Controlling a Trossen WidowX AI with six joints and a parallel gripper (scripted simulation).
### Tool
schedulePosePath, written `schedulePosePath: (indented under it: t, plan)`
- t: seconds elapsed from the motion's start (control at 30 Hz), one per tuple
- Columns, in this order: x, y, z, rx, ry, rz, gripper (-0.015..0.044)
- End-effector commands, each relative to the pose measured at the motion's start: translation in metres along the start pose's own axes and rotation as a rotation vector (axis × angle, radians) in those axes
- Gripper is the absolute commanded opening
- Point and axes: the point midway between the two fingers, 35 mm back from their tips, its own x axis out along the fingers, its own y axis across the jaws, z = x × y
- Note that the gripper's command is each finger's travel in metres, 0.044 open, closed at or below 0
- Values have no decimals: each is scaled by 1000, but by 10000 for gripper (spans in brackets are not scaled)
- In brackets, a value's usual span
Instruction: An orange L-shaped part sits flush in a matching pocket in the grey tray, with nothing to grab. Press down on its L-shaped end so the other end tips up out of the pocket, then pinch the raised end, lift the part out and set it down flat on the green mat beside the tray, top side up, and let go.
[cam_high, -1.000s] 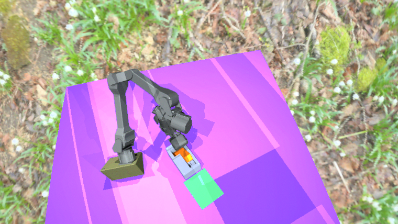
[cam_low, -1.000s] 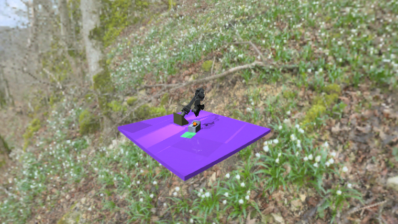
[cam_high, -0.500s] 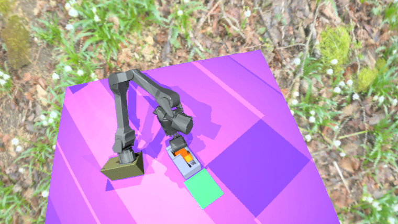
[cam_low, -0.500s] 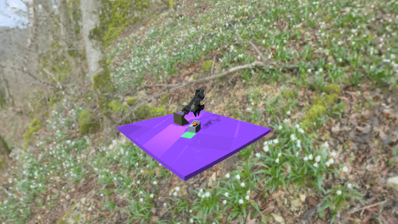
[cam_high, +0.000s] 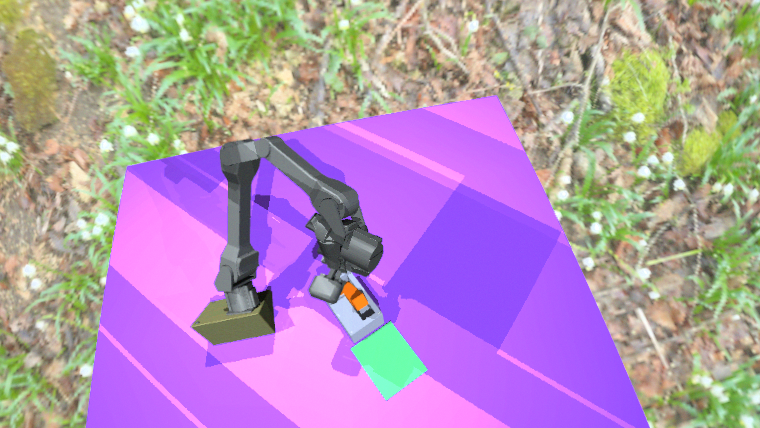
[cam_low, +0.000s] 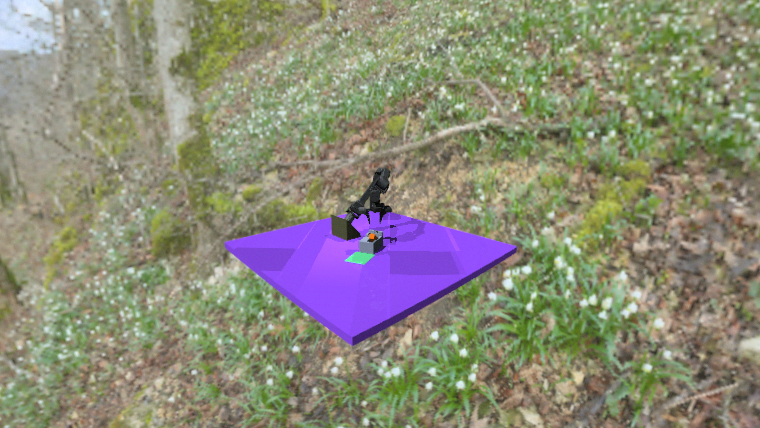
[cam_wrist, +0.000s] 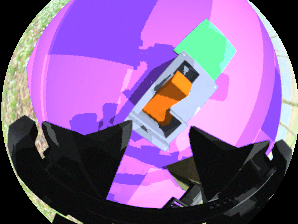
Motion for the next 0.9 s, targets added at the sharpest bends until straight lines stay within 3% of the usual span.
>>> schedulePosePath:
  t: [0.0,0.4,0.87]
  plan:
    - [-1,-17,28,597,-5,-7,280]
    - [1,-17,28,597,-5,-7,280]
    - [34,-17,28,596,-5,-6,280]
